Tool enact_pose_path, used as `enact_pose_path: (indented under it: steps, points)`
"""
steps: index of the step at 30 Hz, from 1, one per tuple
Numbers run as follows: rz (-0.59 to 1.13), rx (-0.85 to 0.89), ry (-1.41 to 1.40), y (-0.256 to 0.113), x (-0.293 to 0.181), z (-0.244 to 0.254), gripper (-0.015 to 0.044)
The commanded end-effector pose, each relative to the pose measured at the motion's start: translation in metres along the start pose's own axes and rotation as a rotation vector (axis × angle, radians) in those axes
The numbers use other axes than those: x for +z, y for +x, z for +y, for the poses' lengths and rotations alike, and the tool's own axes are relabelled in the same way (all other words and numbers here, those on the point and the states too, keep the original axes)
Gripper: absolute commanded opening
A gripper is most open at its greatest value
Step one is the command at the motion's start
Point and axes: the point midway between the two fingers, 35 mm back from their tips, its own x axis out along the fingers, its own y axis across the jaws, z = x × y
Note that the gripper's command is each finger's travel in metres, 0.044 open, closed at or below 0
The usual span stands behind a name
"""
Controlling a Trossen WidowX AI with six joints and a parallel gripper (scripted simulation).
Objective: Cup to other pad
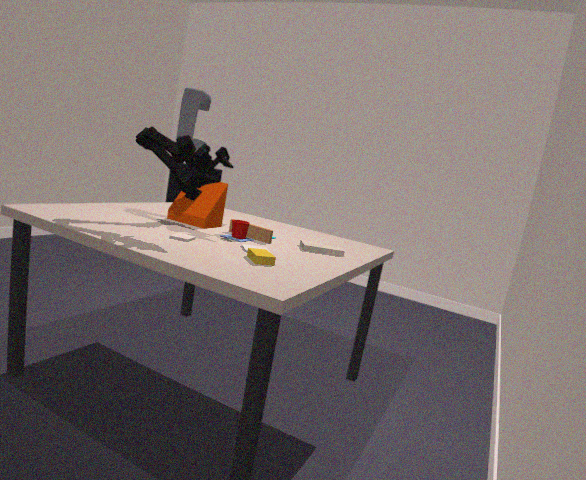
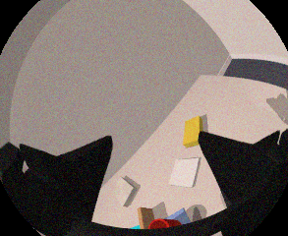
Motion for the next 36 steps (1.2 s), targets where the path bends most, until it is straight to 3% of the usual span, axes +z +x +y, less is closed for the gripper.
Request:
enact_pose_path:
  steps: [1,5,10,18,25,36]
  points:
    - [0.014,-0.003,0.016,0.002,-0.003,0.000,0.0374]
    - [0.289,-0.103,0.296,0.026,-0.061,0.007,0.0269]
    - [0.596,-0.369,0.562,0.033,-0.138,0.018,0.0148]
    - [0.770,-0.819,0.677,0.013,-0.209,0.026,0.0148]
    - [0.633,-1.255,0.565,-0.015,-0.244,0.026,0.0148]
    - [0.597,-1.288,0.542,-0.017,-0.244,0.025,0.0148]
